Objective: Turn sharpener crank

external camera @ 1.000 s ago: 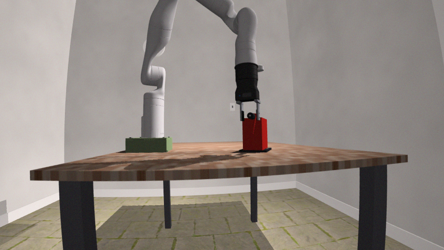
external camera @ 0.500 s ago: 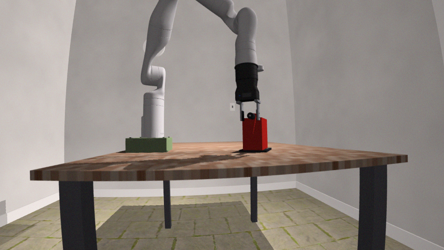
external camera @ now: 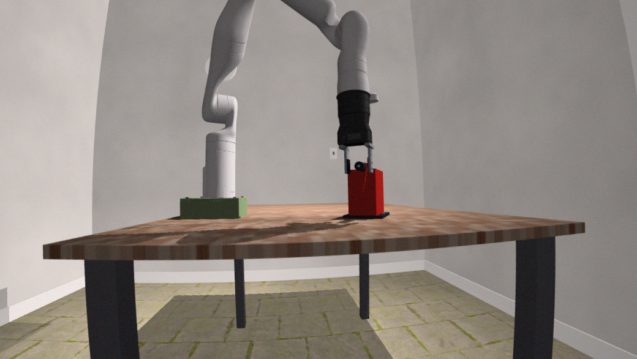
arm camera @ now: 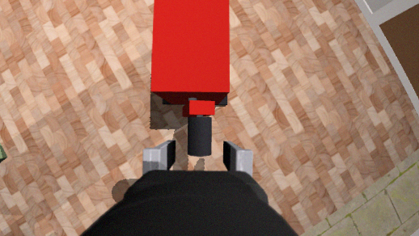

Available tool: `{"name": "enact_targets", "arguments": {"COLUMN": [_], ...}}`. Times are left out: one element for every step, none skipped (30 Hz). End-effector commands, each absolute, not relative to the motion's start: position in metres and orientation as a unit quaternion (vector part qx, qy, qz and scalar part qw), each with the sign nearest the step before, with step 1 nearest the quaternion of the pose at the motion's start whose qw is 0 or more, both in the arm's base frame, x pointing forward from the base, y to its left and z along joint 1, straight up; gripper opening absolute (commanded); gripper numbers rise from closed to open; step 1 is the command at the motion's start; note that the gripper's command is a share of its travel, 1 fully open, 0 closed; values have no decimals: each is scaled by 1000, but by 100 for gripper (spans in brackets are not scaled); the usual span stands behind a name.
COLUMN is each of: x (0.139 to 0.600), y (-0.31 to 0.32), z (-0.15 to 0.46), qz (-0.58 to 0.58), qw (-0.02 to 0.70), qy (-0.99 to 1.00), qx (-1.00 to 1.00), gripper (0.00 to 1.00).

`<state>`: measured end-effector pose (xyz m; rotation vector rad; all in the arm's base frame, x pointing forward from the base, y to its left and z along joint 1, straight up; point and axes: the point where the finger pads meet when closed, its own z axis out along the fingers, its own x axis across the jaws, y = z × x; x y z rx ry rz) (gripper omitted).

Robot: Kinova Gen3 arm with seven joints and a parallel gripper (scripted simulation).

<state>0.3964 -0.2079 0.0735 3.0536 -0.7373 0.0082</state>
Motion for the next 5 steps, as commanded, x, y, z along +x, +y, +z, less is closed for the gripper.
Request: {"name": "enact_targets", "arguments": {"x": [397, 397, 397, 397, 397], "y": [-209, -209, -209, -209, -209], "z": [74, 74, 74, 74, 74], "qz": [2, 2, 2, 2, 2], "qw": [1, 1, 1, 1, 1], "qy": [-232, -232, -232, -232, -232], "qx": [973, 973, 973, 973, 973], "gripper": [97, 97, 97, 97, 97]}}
